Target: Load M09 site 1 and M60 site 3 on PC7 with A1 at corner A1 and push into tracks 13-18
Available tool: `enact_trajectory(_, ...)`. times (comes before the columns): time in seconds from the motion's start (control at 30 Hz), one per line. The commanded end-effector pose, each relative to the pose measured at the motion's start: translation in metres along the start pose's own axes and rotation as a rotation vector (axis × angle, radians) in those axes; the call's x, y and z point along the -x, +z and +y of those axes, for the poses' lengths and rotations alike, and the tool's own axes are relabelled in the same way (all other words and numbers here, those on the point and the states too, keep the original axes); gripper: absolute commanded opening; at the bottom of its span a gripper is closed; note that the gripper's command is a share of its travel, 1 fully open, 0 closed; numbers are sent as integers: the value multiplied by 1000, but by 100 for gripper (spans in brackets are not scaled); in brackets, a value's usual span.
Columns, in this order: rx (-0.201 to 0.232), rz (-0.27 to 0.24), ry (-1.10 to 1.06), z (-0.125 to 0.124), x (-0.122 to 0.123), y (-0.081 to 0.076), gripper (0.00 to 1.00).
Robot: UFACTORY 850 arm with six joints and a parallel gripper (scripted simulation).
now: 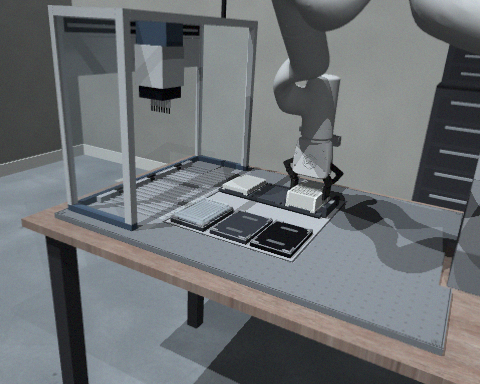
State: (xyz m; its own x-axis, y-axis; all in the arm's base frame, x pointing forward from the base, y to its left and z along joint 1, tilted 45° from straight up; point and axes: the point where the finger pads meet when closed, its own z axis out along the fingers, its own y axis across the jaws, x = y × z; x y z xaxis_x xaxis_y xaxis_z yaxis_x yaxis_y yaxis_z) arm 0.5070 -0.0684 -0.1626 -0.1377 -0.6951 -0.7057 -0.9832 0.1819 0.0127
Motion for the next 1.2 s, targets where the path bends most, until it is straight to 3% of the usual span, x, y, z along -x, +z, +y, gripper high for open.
enact_trajectory(0.0,-2,1,-1,-1,0,-4,100)
enact_trajectory(1.17,-2,1,-1,-1,0,-56,100)
